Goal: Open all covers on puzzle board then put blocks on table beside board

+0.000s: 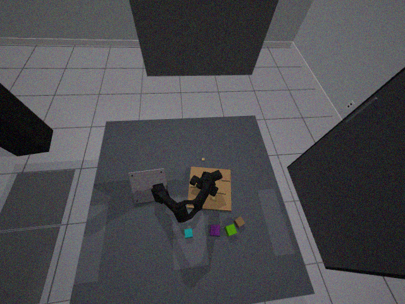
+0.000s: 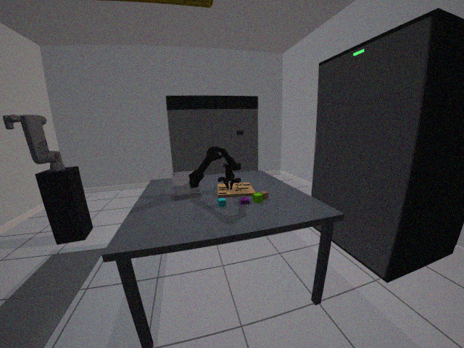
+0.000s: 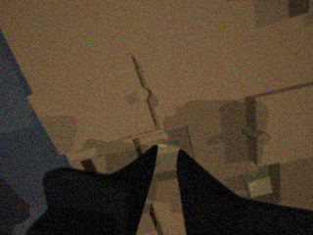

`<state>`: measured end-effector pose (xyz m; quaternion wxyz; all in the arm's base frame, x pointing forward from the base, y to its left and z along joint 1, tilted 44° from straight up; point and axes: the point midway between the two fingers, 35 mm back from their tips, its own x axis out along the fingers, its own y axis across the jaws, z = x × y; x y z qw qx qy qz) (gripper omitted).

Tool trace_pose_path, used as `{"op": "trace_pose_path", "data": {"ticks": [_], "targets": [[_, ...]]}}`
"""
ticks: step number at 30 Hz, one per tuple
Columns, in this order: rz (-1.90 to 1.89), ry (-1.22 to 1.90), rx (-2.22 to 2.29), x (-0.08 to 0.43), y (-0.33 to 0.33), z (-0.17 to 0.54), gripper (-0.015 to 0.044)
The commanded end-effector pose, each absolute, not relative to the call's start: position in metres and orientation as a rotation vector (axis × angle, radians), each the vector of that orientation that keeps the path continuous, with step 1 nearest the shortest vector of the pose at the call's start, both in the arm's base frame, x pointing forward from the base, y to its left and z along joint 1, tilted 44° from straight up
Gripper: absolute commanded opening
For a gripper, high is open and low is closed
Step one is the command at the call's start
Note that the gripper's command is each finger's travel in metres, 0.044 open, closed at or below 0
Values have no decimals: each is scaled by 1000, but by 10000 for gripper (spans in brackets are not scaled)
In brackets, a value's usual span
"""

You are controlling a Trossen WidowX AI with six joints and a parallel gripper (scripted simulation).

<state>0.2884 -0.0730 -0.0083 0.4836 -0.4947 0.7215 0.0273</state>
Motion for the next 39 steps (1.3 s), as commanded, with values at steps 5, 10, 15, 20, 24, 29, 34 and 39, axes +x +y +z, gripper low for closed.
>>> {"op": "trace_pose_path", "data": {"ticks": [5,10,15,20,24,29,34,39], "targets": [[67,1758,-1204,289,-68,-3,80],[67,1759,-1205,289,-64,1,80],[68,1759,-1205,290,-59,5,80],[68,1760,-1206,290,-55,10,80],[68,1760,-1207,290,-51,14,80],[68,1761,-1208,290,-47,18,80],[68,1761,-1208,290,-43,23,80],[70,1761,-1208,291,-35,30,80]]}}
